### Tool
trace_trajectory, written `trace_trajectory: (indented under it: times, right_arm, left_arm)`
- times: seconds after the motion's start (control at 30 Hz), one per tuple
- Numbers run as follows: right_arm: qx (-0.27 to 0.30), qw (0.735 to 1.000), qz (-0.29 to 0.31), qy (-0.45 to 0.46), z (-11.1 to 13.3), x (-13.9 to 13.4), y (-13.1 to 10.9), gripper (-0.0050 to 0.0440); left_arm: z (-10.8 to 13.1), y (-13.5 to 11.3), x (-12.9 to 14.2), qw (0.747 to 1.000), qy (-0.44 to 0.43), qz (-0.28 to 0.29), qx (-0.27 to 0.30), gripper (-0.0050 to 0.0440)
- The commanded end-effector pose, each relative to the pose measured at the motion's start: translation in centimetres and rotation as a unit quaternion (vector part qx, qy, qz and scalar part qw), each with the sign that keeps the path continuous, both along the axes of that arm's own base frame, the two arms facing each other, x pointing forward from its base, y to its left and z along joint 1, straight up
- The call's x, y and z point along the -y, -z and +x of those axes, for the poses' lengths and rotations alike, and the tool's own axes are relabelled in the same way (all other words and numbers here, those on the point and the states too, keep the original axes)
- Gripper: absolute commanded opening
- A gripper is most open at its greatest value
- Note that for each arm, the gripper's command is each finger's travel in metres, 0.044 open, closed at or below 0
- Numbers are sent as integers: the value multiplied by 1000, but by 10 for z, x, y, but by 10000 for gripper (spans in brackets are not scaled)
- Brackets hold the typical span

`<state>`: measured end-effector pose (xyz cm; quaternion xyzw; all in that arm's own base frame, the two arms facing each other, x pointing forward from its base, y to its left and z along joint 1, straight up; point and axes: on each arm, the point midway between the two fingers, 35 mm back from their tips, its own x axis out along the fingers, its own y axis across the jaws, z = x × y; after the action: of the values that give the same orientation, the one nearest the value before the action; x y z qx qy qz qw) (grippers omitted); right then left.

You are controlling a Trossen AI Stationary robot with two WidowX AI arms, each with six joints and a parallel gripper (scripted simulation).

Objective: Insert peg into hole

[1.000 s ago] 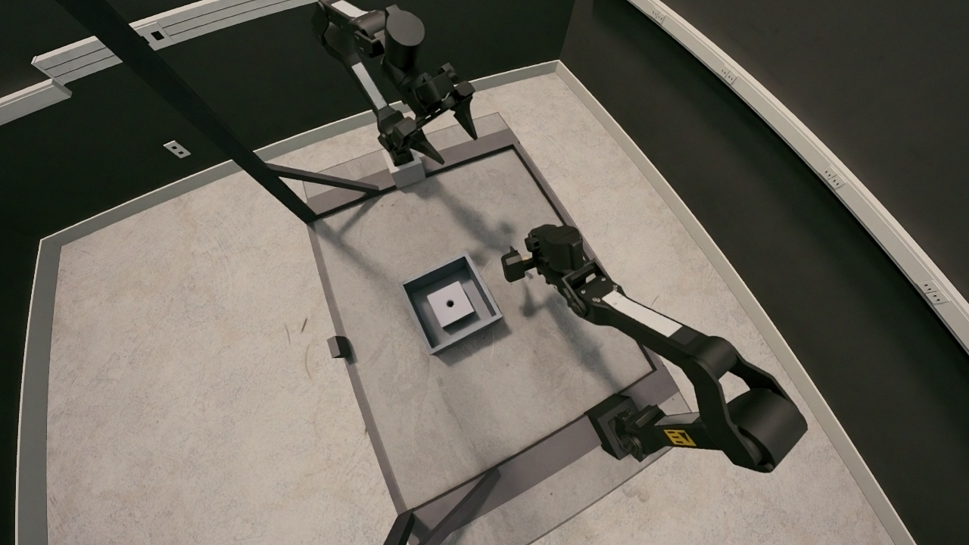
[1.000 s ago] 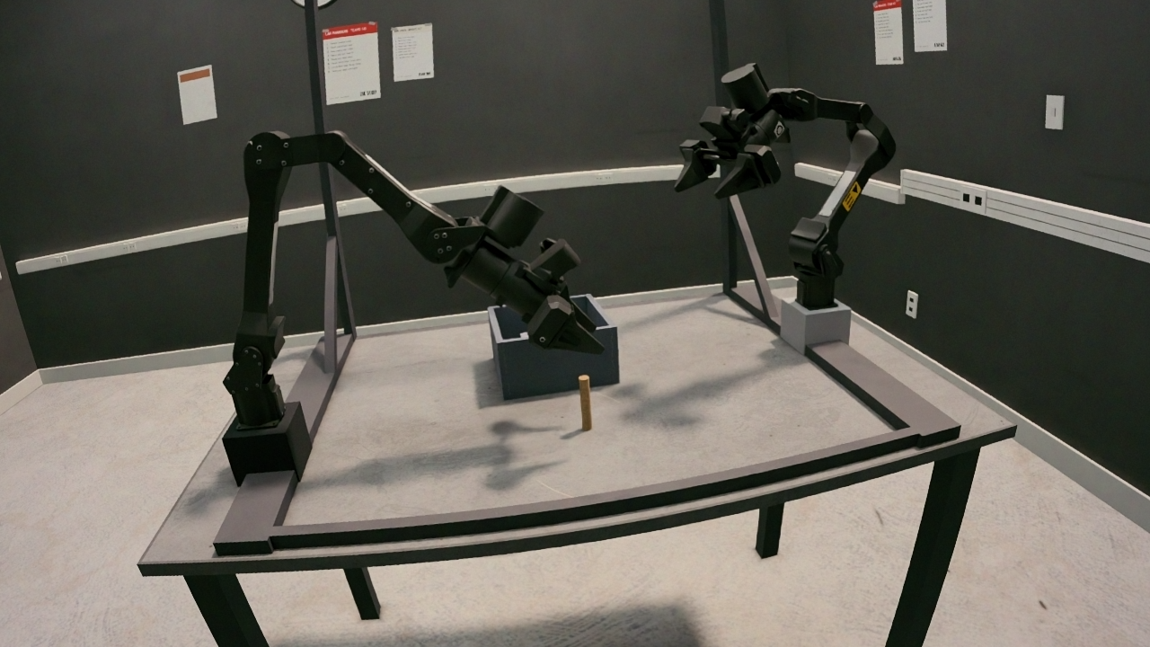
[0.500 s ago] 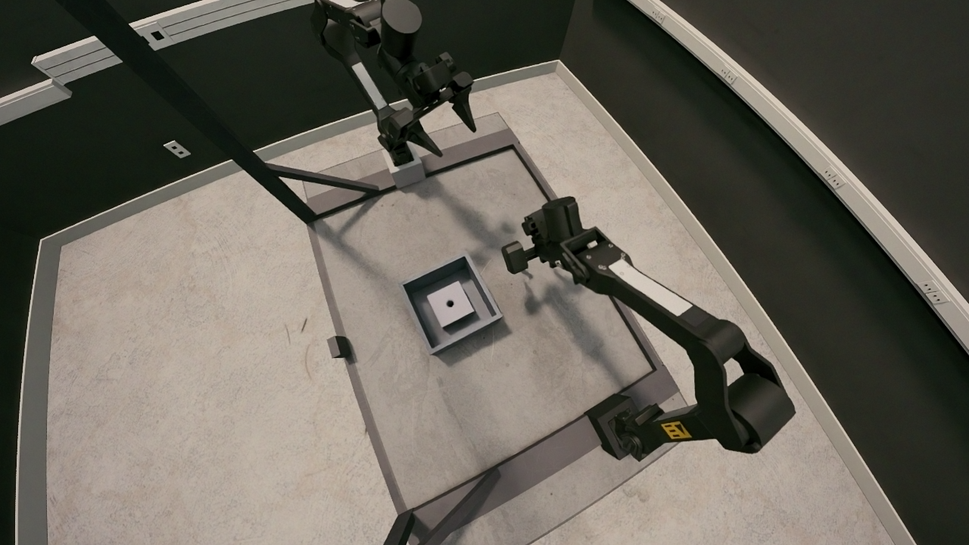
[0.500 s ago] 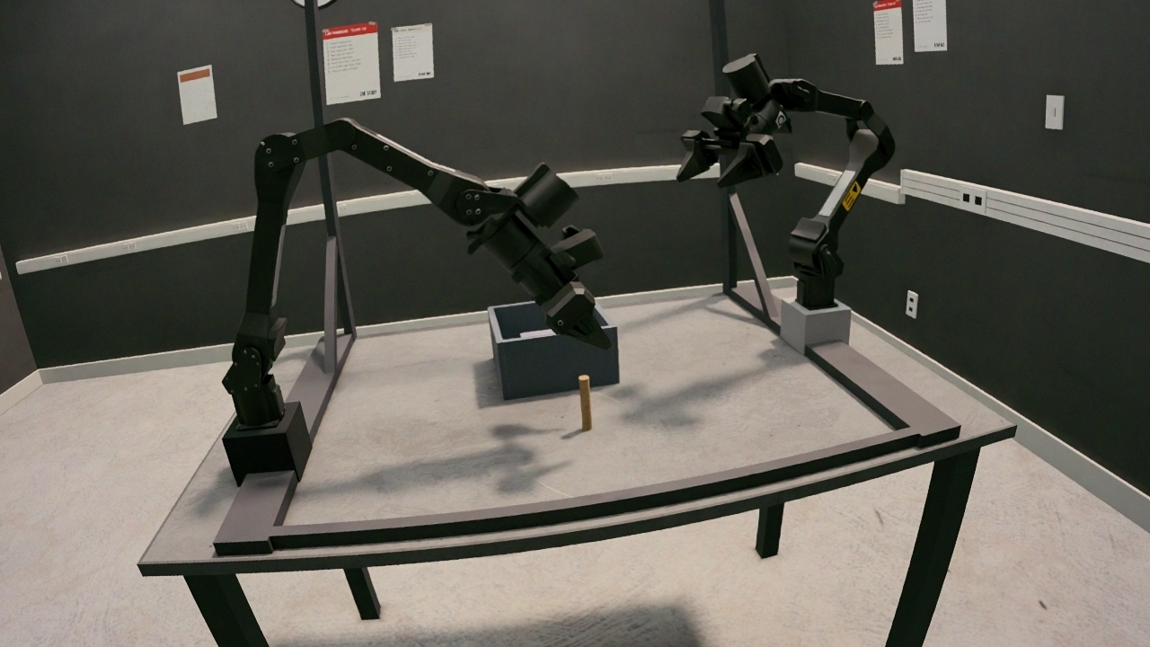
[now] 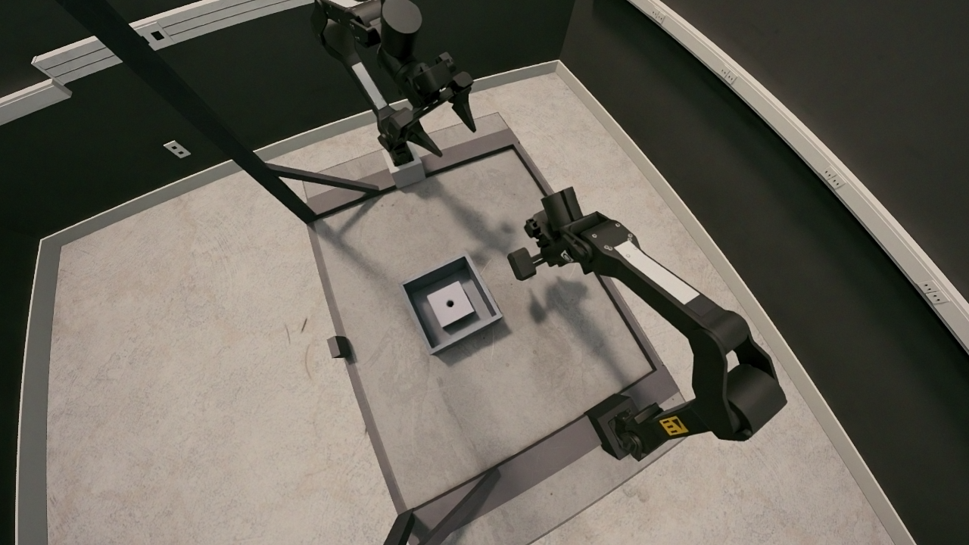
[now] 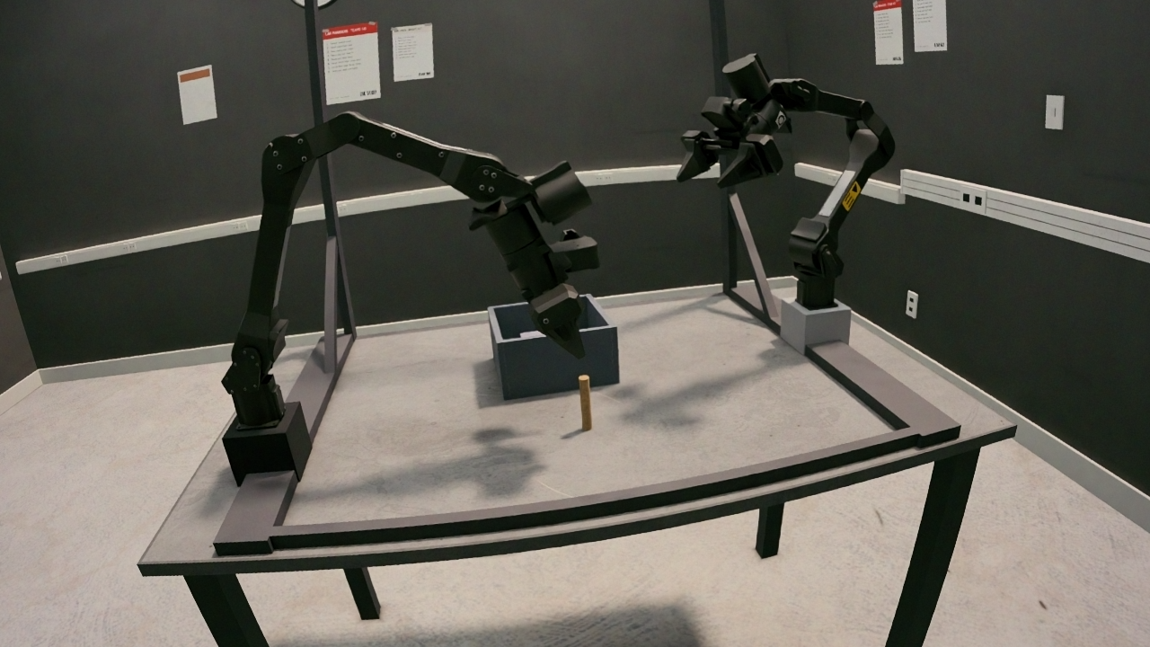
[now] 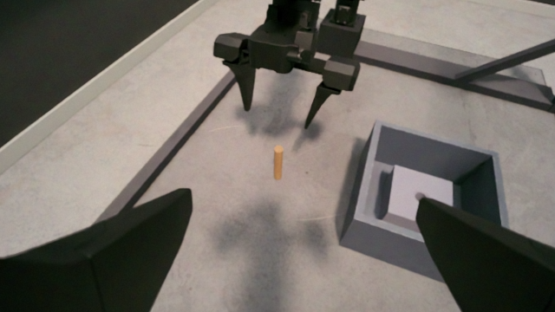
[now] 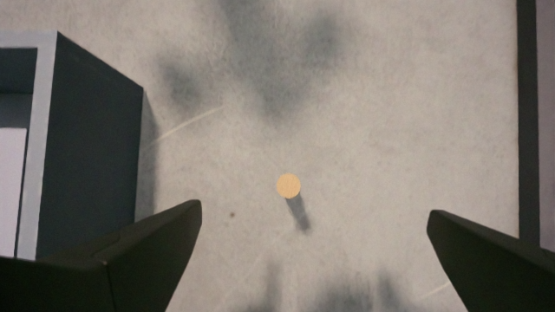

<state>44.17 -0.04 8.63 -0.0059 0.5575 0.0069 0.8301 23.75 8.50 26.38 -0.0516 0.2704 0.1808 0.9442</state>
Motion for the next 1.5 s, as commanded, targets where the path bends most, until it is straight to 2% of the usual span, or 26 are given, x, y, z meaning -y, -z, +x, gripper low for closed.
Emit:
trace_trajectory:
  times: [0.0,0.47,0.5,0.57,0.63,0.83,0.9,1.27,1.47]
  right_arm:
    - [-8,1000,1,-3,0,0,-6,440]
    - [-5,1000,1,-1,-3,0,-9,440]
    - [-5,1000,1,-1,-3,0,-9,416]
    - [-18,1000,1,0,-4,-4,6,368]
    - [-18,1000,1,0,-4,-4,6,368]
    - [-17,998,1,63,1,-11,19,224]
    - [-7,996,3,90,7,-14,17,176]
    - [-2,992,5,125,8,-14,14,170]
    - [-17,992,3,124,9,-11,41,170]
  left_arm:
    - [0,-5,0,1000,-1,2,6,440]
    - [0,-5,0,1000,-1,2,6,440]
    - [0,-5,0,1000,-1,2,6,440]
    - [0,-5,0,1000,-1,2,6,440]
    - [0,-5,0,1000,-1,2,6,440]
    - [0,-5,0,1000,-1,2,6,440]
    - [0,-5,0,1000,-1,2,6,440]
    - [0,-5,0,1000,-1,2,6,440]
    - [0,-5,0,1000,-1,2,6,440]
